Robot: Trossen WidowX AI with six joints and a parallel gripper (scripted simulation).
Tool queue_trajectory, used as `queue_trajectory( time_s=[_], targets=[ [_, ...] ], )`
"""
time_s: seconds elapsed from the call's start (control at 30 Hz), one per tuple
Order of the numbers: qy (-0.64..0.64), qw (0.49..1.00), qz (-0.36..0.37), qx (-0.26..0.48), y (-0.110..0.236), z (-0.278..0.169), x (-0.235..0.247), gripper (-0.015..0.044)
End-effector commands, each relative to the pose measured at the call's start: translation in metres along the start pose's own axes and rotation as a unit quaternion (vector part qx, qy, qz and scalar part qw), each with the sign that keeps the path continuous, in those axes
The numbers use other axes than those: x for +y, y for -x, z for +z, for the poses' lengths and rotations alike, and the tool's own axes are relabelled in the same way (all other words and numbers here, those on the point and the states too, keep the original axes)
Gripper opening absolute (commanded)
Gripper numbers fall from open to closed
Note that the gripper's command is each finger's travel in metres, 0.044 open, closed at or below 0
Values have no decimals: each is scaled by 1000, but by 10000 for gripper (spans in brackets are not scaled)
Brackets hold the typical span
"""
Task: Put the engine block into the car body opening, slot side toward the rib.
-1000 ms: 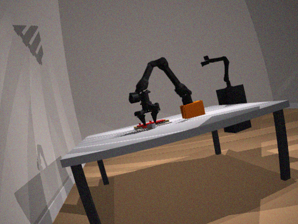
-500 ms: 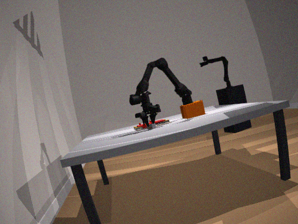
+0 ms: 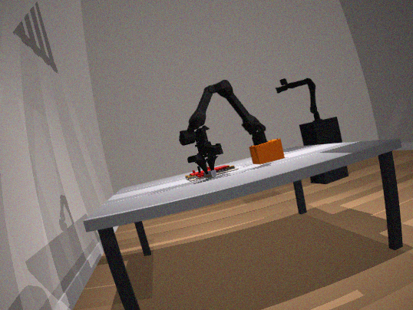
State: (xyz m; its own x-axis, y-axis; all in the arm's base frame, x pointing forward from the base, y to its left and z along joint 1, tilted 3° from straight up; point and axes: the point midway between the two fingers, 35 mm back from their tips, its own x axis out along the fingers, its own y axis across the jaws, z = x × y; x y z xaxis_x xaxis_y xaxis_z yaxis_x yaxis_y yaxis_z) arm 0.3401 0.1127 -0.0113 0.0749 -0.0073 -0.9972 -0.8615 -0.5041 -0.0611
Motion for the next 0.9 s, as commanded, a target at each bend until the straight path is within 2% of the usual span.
queue_trajectory(
  time_s=[0.0,0.87],
  targets=[
    [-1,1000,-9,0,15,-1,-6,0],
    [-1,1000,-9,0,97,-4,-5,0]
  ],
)
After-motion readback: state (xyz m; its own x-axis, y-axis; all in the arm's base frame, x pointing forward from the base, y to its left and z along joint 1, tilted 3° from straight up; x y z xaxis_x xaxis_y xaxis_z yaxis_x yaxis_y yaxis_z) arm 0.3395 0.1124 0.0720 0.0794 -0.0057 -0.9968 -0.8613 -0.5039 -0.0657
